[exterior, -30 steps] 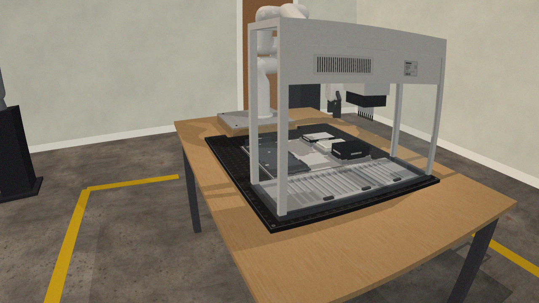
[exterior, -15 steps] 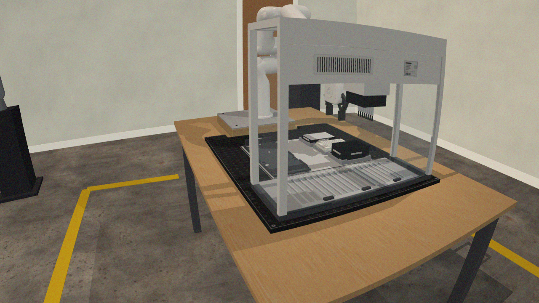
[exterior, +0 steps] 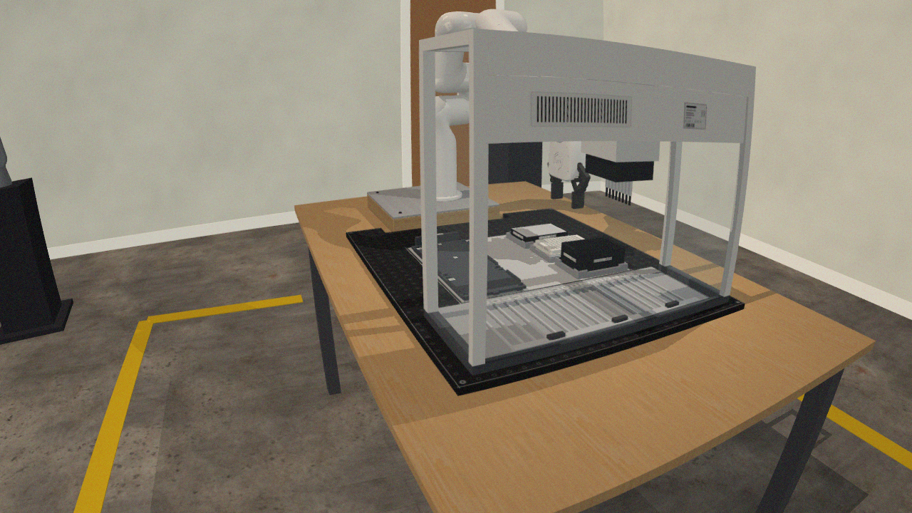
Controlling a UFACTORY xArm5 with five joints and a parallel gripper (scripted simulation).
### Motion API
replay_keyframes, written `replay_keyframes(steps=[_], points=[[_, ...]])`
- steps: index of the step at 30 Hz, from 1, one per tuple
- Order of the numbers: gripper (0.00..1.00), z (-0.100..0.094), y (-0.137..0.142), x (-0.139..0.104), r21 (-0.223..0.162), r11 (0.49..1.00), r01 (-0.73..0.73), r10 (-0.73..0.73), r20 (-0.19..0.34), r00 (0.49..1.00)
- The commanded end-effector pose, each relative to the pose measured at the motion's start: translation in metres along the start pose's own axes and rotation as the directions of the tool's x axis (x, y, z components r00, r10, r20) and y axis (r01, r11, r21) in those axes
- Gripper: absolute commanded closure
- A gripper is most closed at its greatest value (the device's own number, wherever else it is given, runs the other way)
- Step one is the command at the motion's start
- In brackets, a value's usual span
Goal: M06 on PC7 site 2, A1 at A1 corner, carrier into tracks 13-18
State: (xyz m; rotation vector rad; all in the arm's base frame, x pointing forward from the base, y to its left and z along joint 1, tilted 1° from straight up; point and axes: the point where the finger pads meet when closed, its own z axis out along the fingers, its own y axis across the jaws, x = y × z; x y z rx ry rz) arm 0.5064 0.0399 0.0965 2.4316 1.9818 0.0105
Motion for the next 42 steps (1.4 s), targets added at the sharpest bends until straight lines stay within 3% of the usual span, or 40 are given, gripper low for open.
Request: replay_keyframes(steps=[1,42], points=[[0.0,0.005,0.002,0.0,-0.005,1.0,0.0,0.0,-0.001,1.0],[0.0,0.063,0.002,0.0,-0.005,1.0,0.0,0.0,-0.001,1.0]])
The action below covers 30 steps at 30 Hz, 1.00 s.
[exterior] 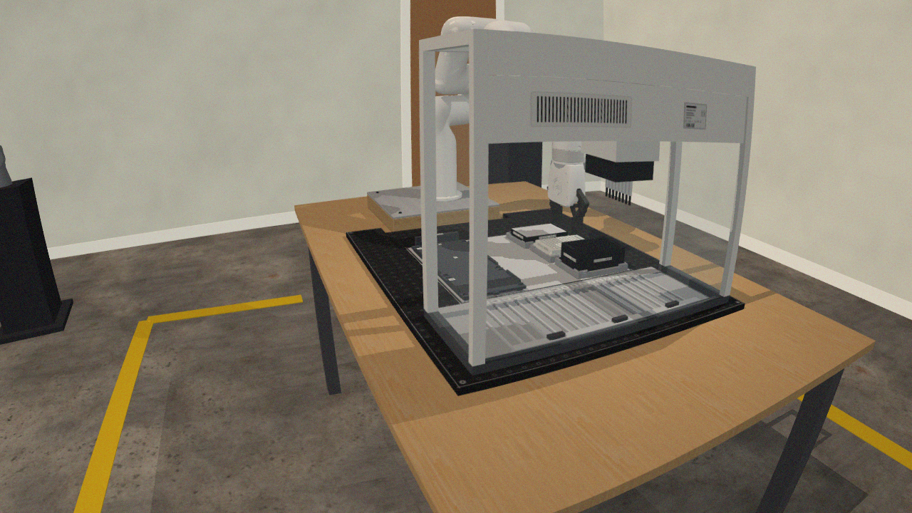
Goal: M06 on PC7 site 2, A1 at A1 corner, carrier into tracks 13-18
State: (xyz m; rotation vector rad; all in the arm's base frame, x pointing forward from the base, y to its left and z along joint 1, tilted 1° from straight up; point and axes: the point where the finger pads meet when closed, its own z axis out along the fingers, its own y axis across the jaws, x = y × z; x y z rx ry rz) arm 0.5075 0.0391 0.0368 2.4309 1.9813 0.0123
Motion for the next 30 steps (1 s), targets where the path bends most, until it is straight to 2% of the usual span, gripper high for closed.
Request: replay_keyframes(steps=[1,10,30], points=[[0.0,0.005,0.001,0.0,-0.003,1.0,0.0,0.0,-0.001,1.0],[0.0,0.02,0.001,0.0,-0.003,1.0,0.0,0.0,-0.001,1.0],[0.0,0.025,0.001,0.0,-0.003,1.0,0.0,0.0,-0.001,1.0]])
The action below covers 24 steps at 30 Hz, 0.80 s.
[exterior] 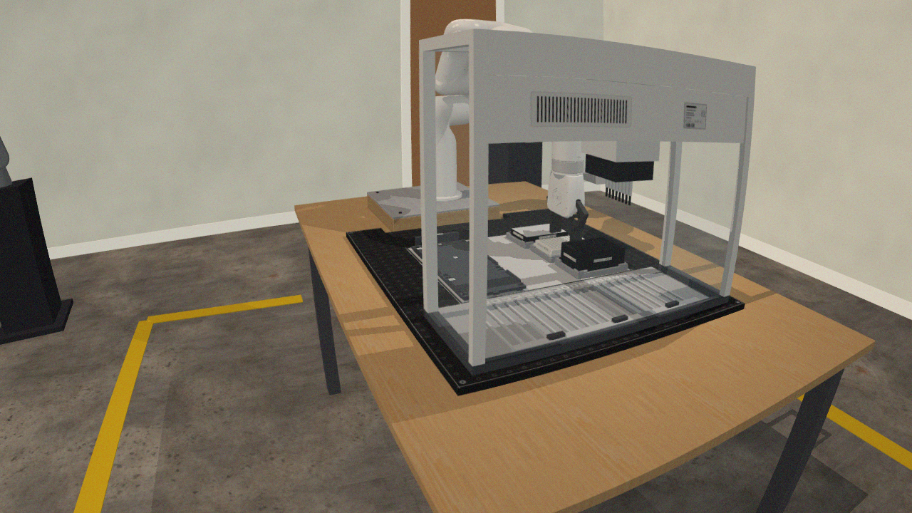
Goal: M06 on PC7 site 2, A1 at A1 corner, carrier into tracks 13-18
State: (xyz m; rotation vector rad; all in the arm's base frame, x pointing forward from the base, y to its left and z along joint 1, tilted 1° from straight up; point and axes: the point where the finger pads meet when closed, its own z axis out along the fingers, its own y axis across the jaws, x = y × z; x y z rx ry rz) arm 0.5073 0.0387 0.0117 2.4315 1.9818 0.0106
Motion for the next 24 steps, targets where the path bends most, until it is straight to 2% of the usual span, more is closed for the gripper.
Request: replay_keyframes(steps=[1,24], points=[[0.0,0.0,0.002,0.0,-0.004,1.0,0.0,0.0,-0.001,1.0],[0.0,0.014,0.002,0.0,-0.004,1.0,0.0,0.0,-0.001,1.0]])
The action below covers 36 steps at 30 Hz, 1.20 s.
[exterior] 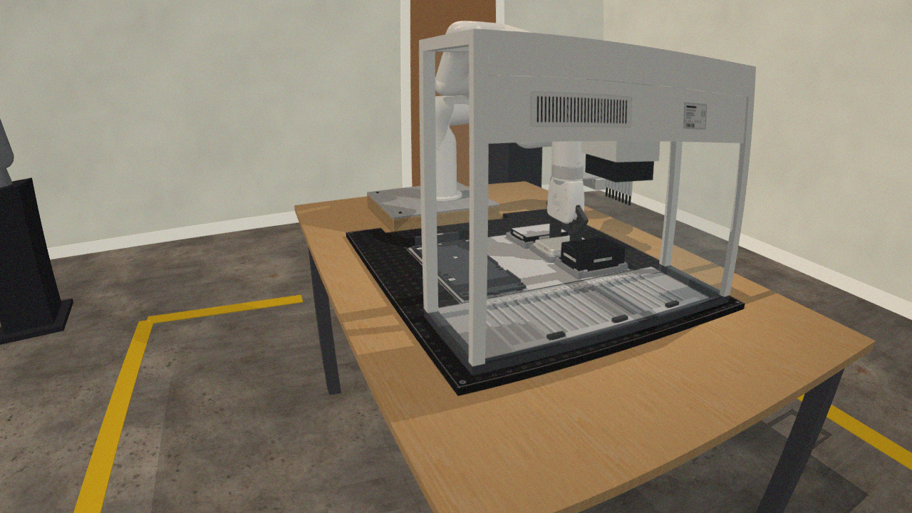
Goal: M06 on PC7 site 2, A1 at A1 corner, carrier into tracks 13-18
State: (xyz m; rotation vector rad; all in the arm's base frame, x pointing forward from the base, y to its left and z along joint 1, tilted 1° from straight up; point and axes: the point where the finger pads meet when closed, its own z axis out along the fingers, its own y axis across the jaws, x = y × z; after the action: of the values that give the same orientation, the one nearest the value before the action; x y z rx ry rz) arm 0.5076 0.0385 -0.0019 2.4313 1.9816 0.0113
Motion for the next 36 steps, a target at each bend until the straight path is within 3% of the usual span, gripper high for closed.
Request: replay_keyframes(steps=[1,20,21,36], points=[[0.0,0.0012,0.0015,0.0004,-0.004,1.0,0.0,0.0,-0.001,1.0],[0.0,0.0019,0.0015,0.0004,-0.004,1.0,0.0,0.0,-0.001,1.0],[1.0,0.0012,0.0015,0.0004,-0.004,1.0,0.0,0.0,-0.001,1.0],[1.0,0.0012,0.0015,0.0004,-0.004,1.0,0.0,0.0,-0.001,1.0]])
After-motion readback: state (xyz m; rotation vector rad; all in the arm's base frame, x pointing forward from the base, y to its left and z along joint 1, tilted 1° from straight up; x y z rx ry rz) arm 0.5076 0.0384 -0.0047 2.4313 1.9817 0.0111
